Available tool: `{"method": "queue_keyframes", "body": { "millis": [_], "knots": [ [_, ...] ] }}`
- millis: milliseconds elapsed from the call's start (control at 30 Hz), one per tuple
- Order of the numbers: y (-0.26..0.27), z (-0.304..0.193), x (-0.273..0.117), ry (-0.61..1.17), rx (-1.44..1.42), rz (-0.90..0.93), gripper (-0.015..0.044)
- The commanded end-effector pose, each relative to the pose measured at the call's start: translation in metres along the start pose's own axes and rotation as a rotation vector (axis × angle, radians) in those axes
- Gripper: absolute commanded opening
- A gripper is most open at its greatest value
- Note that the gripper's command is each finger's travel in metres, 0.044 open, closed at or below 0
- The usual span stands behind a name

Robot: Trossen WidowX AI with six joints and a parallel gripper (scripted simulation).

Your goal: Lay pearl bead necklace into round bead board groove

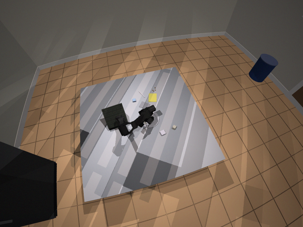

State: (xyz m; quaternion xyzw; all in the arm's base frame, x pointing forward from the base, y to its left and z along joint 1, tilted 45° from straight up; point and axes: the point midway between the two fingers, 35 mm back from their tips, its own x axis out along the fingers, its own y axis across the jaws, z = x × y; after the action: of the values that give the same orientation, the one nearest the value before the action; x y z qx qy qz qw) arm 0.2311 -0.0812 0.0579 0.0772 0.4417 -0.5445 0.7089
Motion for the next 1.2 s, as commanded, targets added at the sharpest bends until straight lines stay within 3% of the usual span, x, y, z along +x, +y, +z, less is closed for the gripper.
{"method": "queue_keyframes", "body": {
  "millis": [0, 167, 233, 1167],
  "knots": [
    [0.004, -0.023, -0.011, 0.010, -0.422, 0.005, 0.0256],
    [0.002, -0.051, -0.026, 0.007, -1.044, 0.000, 0.0250],
    [0.001, -0.055, -0.028, 0.006, -1.126, -0.003, 0.0250],
    [0.002, -0.054, -0.009, 0.004, -1.119, 0.001, 0.0250]
  ]
}}
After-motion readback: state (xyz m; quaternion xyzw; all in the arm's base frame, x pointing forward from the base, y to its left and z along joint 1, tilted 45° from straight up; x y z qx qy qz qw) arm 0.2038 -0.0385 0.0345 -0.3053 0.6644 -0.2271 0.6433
